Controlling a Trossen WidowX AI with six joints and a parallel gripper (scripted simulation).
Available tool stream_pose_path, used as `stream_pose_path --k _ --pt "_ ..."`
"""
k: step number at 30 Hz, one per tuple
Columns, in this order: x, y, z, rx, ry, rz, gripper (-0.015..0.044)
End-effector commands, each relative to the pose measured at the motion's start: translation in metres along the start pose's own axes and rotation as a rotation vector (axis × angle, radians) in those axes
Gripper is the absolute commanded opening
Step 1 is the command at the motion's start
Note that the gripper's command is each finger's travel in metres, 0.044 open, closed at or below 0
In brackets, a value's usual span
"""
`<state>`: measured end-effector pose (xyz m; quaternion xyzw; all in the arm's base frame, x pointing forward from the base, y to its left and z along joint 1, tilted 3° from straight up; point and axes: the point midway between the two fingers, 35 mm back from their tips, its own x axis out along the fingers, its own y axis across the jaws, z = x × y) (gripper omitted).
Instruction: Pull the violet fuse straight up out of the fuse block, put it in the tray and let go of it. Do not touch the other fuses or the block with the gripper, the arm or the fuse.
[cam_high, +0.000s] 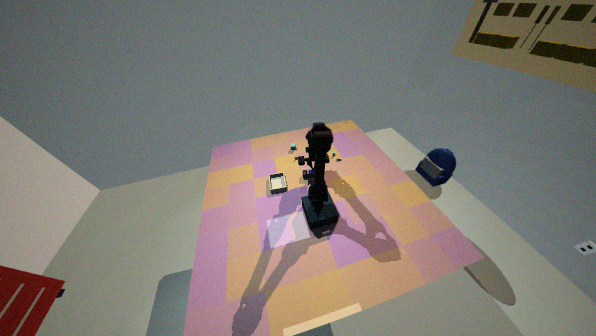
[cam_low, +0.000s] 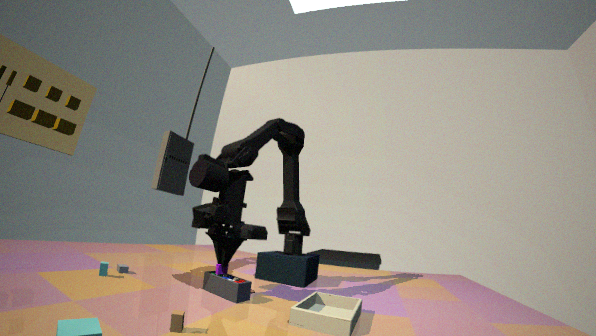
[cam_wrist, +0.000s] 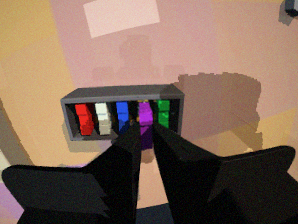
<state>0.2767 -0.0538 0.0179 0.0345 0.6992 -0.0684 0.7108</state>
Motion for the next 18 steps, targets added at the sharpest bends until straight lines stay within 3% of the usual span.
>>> stream_pose_path --k 1,18 --pt "-0.0024 0.0003 -0.0001 0.0 0.001 0.001 0.0" --pt "-0.0108 0.0003 -0.0006 0.0 0.001 0.002 0.0"
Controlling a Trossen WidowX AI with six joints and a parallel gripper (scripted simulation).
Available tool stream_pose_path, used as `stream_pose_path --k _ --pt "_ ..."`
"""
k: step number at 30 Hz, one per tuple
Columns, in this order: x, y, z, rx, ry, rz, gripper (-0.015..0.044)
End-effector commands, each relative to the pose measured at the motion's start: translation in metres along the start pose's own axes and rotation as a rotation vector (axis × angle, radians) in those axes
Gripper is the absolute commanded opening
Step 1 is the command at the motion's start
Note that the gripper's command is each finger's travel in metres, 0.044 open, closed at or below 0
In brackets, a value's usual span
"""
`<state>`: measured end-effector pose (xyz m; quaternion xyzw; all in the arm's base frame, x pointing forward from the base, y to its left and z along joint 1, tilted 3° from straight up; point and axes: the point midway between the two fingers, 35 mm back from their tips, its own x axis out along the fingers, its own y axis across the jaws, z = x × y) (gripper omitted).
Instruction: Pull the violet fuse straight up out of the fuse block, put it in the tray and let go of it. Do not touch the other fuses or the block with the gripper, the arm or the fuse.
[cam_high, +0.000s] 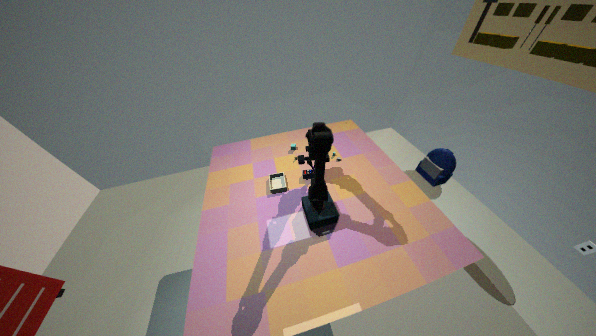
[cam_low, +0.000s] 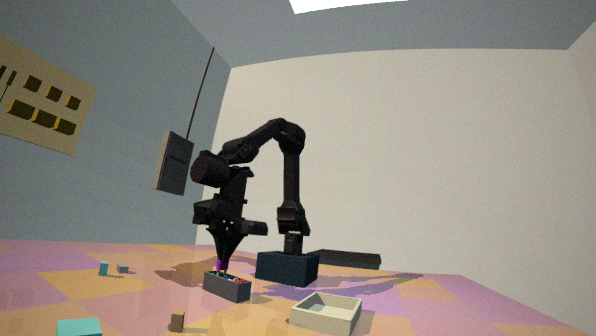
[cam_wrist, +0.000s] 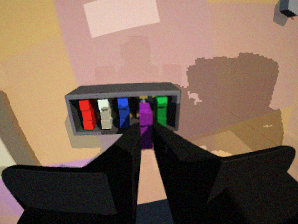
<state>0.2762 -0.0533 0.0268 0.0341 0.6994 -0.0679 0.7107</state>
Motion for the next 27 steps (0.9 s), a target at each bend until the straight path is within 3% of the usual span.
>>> stream_pose_path --k 1,27 --pt "-0.002 0.0 0.0 0.001 0.001 0.002 0.0" --pt "-0.028 0.018 0.003 0.001 0.0 0.005 0.0"
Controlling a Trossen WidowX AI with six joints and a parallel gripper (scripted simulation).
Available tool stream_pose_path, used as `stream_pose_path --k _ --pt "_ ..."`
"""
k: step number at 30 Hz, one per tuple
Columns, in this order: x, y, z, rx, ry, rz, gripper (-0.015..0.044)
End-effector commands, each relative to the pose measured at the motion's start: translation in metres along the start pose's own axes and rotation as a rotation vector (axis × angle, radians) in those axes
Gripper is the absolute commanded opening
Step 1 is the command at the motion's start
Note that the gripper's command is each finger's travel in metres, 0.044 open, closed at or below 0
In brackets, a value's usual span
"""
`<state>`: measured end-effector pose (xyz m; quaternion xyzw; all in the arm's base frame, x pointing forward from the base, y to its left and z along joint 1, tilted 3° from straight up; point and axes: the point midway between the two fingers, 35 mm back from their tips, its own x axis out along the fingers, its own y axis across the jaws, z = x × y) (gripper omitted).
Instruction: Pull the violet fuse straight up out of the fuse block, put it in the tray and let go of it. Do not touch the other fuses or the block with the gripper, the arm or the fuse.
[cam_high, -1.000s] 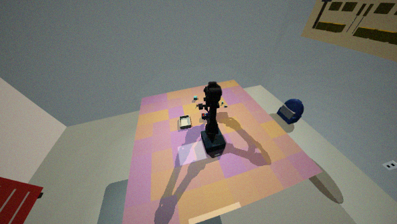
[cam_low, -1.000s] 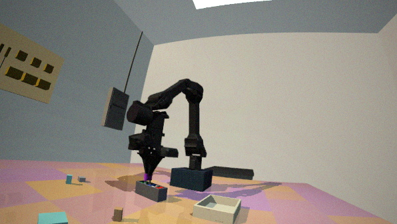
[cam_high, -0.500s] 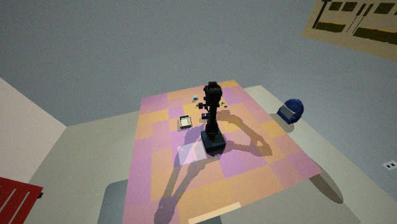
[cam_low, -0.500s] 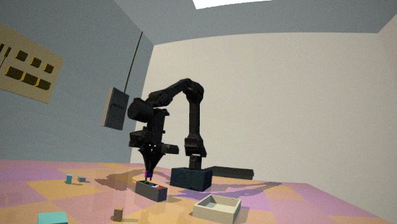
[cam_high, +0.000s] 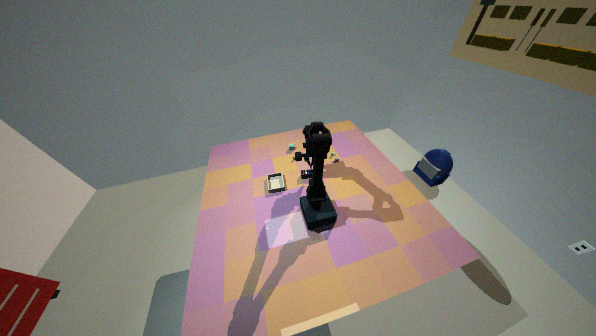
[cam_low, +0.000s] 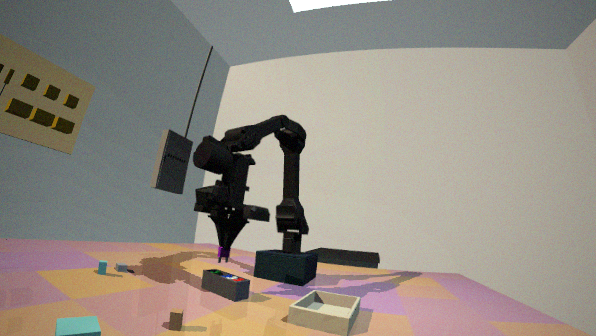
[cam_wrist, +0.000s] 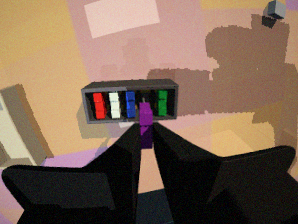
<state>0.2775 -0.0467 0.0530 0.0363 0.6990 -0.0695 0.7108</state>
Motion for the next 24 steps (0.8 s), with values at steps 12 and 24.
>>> stream_pose_path --k 12,24 --pt "-0.003 0.075 0.007 -0.005 0.0 0.012 0.0" --pt "-0.004 0.139 -0.003 -0.005 0.001 0.019 0.0"
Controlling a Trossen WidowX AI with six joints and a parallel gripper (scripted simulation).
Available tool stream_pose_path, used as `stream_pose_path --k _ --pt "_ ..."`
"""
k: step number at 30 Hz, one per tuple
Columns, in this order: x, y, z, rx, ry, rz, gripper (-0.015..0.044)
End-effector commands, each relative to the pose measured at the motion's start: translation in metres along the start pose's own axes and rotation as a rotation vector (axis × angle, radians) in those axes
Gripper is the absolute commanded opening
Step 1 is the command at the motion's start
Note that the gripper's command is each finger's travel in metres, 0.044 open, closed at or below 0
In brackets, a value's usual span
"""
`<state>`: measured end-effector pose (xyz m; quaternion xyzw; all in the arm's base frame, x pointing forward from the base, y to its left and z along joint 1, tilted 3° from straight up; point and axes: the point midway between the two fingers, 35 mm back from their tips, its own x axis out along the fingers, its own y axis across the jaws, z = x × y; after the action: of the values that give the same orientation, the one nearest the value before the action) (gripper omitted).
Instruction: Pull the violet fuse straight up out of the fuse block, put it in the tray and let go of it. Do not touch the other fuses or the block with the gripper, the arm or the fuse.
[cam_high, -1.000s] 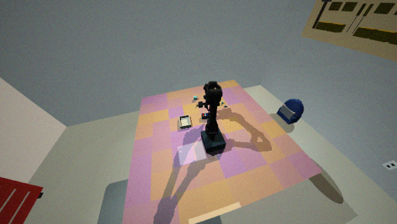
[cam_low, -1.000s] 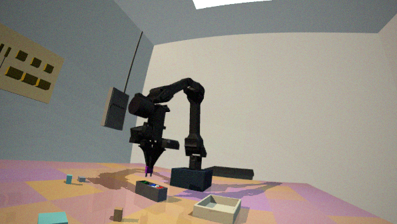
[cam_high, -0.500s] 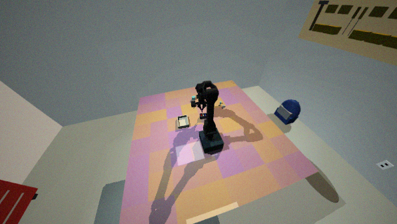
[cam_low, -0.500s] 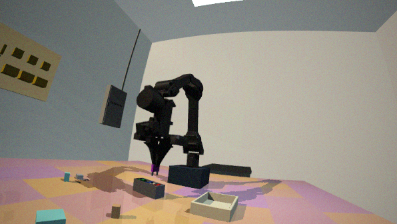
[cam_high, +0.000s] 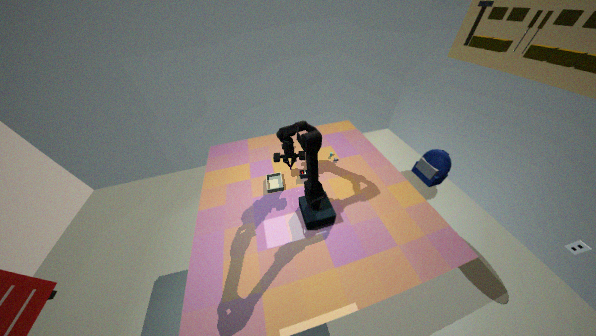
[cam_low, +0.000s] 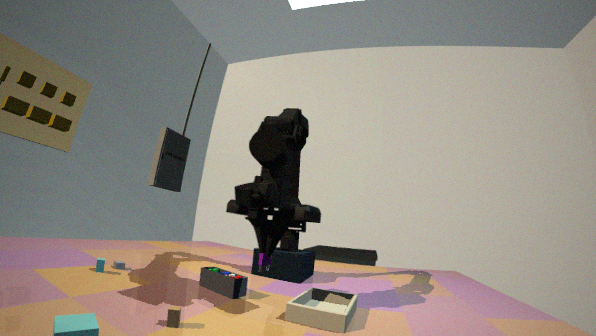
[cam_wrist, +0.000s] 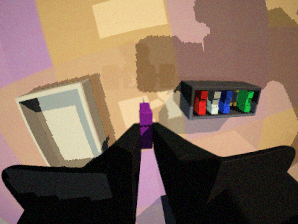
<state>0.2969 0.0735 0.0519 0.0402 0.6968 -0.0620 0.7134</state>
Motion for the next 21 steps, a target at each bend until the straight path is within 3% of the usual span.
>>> stream_pose_path --k 1,21 --pt "0.001 0.023 -0.006 0.0 0.007 0.003 0.0" --pt "0.001 0.113 -0.048 0.0 0.012 0.008 0.0"
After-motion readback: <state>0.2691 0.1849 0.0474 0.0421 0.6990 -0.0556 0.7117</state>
